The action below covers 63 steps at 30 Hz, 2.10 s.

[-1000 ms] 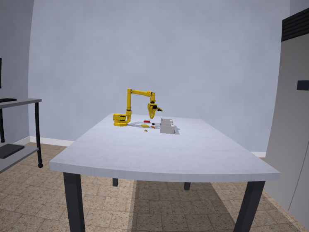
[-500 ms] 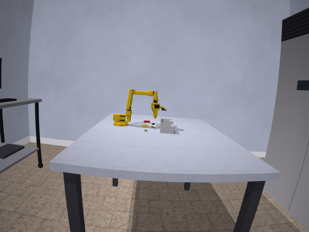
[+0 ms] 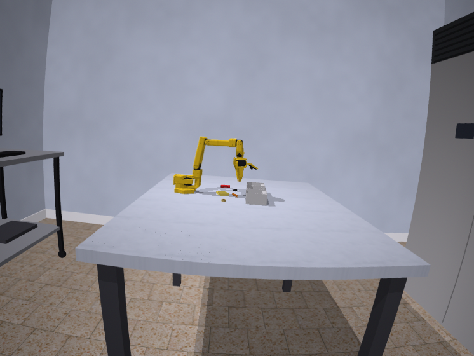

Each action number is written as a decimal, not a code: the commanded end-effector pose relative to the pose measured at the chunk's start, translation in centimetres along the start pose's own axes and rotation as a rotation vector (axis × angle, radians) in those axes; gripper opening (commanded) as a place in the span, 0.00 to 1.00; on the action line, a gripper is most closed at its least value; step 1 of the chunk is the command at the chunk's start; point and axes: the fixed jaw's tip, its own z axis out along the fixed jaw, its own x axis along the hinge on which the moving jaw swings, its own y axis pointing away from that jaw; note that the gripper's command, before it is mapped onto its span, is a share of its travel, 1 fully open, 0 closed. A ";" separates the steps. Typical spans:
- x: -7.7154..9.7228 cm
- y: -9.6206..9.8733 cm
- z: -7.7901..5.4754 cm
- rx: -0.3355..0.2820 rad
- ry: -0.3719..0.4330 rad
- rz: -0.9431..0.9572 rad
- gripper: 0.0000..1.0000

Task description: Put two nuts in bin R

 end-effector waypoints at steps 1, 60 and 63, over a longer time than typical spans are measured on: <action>-0.8 -0.8 -0.8 0.022 -0.049 0.046 0.00; -4.4 -9.9 -0.4 0.103 -0.249 0.644 0.00; -4.4 -9.9 -0.4 0.103 -0.249 0.644 0.00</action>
